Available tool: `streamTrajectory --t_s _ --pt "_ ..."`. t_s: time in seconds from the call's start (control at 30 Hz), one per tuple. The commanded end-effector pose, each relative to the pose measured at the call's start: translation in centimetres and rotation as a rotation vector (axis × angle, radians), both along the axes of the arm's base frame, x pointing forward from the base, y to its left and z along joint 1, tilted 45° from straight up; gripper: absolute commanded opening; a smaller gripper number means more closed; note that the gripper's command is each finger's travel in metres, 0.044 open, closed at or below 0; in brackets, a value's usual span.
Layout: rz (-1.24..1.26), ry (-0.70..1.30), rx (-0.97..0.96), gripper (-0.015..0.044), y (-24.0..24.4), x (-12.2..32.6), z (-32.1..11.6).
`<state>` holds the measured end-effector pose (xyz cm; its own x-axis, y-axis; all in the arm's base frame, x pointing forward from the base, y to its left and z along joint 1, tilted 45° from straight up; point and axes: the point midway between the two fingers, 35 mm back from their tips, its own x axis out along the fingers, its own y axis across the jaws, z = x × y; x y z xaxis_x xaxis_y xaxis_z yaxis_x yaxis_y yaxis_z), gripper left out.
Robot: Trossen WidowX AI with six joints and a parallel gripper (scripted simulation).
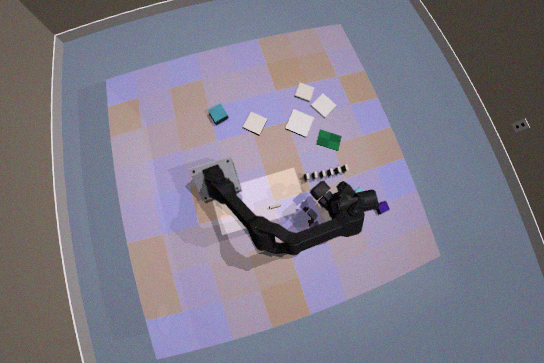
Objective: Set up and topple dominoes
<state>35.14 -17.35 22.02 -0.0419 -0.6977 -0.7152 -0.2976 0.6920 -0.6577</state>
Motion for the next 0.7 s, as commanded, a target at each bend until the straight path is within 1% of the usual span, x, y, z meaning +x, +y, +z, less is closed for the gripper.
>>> streamTrajectory --t_s 0.0,0.1,0.17,0.37,0.5,0.67 --pt "-0.002 -0.011 -0.010 0.0107 1.9 -0.4 2.4" --pt "-0.002 -0.011 -0.010 0.0107 1.9 -0.4 2.4" --pt "-0.026 -0.035 -0.008 0.0107 2.7 -0.3 1.6" --pt "-0.244 -0.245 -0.006 0.0107 9.4 -1.2 -4.9" --pt "-0.352 -0.350 -0.018 0.0107 12.4 -2.7 -8.0" --pt "-0.373 -0.371 -0.021 0.0107 12.9 -3.1 -8.6"
